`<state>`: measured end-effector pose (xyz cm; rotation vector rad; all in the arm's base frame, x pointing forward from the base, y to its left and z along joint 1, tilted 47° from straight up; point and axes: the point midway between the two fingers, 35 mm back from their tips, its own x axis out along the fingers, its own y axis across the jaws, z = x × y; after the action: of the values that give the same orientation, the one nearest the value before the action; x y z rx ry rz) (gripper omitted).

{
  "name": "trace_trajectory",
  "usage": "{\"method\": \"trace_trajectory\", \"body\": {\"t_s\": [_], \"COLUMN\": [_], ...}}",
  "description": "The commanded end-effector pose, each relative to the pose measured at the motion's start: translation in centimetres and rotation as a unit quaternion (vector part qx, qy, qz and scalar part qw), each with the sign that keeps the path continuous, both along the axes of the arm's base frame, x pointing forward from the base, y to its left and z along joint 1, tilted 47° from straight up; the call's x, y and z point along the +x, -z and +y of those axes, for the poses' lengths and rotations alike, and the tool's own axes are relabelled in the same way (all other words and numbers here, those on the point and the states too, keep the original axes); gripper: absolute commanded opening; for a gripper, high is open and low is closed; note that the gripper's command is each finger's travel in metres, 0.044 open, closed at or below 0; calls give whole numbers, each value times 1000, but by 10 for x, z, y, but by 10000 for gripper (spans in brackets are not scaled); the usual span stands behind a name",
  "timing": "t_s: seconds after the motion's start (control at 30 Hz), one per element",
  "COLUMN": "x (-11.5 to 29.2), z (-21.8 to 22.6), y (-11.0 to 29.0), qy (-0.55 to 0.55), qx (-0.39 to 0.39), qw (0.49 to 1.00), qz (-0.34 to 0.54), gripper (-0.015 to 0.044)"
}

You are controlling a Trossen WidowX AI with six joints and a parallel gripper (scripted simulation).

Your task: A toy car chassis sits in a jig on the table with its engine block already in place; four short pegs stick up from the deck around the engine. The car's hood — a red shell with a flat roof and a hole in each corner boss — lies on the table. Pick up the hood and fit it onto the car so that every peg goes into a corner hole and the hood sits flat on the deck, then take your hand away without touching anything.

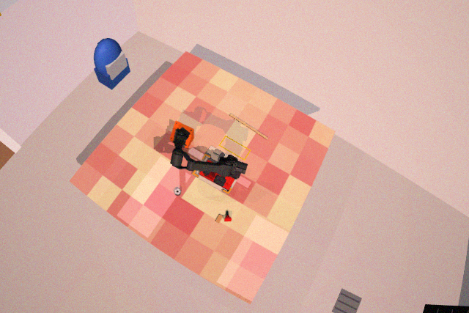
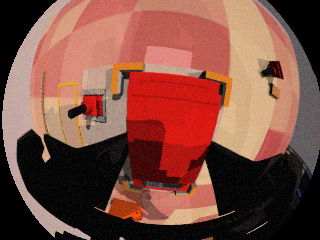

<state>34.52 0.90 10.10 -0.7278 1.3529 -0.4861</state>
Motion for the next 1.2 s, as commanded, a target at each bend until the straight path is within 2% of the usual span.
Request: {"method": "trace_trajectory", "body": {"t_s": [0.0, 1.17], "x": [1, 2], "z": [0, -2], "y": [-3, 0], "qy": [-4, -5], "qx": [0, 0], "qw": [1000, 1000], "qz": [-5, -5], "gripper": [0, 0]}}
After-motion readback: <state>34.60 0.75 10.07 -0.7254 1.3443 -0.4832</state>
